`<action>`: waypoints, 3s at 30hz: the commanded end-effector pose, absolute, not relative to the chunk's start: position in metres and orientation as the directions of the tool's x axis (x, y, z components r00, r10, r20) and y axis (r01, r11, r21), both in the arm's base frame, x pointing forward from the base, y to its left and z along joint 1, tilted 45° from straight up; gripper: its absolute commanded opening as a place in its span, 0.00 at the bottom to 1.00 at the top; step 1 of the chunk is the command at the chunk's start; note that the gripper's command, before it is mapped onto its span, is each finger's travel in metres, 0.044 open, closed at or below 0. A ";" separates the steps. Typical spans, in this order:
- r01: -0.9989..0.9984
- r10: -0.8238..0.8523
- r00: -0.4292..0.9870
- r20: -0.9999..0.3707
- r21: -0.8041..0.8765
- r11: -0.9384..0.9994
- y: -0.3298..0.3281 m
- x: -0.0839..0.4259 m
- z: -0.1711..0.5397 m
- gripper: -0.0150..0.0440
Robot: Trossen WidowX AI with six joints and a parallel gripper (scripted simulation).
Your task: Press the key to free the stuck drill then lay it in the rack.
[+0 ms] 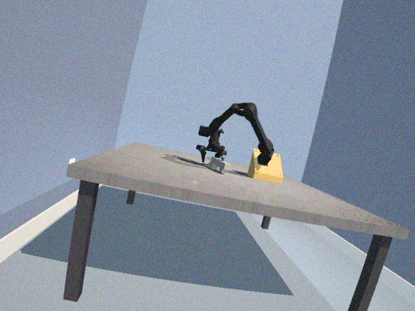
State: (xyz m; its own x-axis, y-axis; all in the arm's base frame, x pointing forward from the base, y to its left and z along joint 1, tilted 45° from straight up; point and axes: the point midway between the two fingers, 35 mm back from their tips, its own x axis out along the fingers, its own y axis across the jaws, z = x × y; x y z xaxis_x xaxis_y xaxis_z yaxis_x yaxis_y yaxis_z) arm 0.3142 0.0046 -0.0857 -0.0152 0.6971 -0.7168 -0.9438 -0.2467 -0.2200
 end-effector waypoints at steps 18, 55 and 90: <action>-0.944 0.698 -0.016 -0.716 -0.219 -0.246 0.004 0.314 -0.086 0.25; -0.945 0.699 -0.015 -0.715 -0.217 -0.243 -0.021 0.323 -0.104 0.25; -0.945 0.697 -0.014 -0.717 -0.218 -0.244 -0.049 0.333 -0.122 0.25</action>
